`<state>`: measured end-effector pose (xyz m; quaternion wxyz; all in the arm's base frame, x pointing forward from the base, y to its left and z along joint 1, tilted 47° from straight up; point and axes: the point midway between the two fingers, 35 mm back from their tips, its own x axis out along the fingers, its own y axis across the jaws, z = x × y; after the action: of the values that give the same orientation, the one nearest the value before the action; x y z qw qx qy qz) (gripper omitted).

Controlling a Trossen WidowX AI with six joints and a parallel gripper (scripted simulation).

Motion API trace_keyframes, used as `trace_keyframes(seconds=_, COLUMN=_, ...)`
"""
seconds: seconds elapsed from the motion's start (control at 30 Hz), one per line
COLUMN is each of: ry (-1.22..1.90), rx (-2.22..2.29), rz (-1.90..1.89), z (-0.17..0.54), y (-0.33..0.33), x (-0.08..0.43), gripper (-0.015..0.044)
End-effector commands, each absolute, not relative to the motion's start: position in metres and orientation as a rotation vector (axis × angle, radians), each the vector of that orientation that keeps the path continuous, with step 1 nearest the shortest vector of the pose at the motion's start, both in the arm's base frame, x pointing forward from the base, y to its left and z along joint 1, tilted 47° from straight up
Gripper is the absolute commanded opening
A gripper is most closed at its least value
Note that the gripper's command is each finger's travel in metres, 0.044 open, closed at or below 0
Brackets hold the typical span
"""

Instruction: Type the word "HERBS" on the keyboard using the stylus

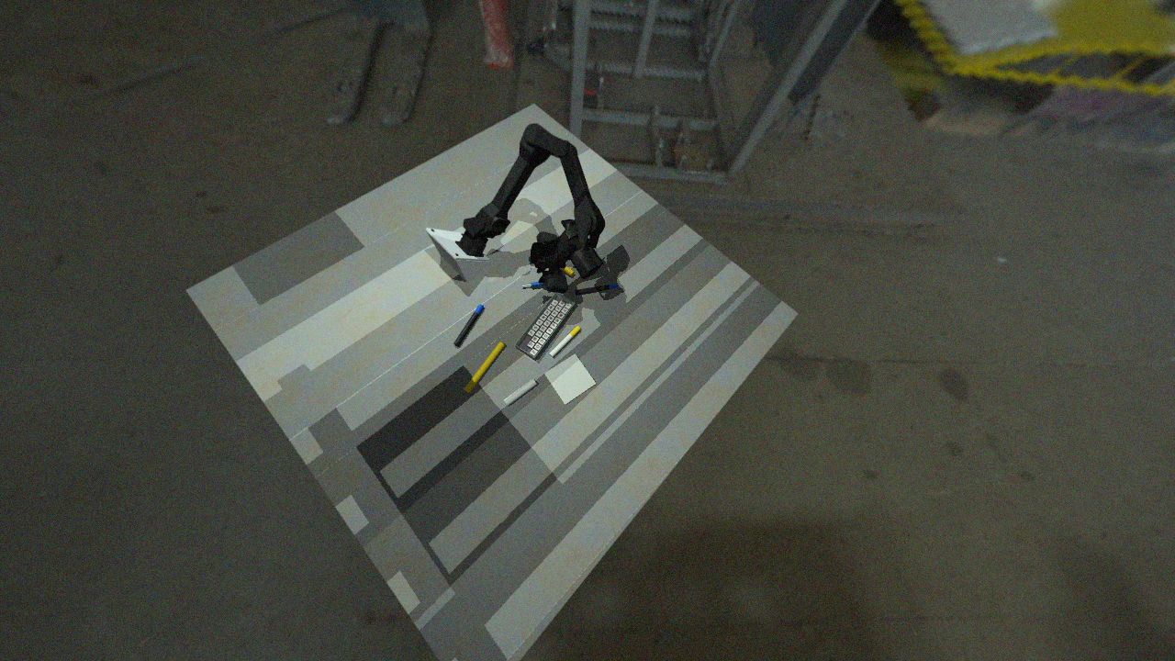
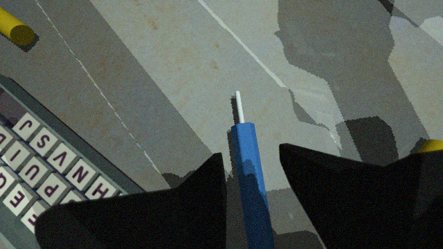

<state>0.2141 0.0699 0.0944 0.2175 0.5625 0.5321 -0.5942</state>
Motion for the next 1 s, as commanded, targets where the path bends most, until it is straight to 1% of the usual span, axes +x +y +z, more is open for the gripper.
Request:
trace_keyframes(seconds=0.0, ry=1.48, rx=1.558, rz=-1.651, z=0.092, y=0.073, x=0.213, gripper=0.015)
trace_keyframes(seconds=0.97, ry=1.48, rx=1.559, rz=-1.65, z=0.081, y=0.087, x=0.212, gripper=0.015)
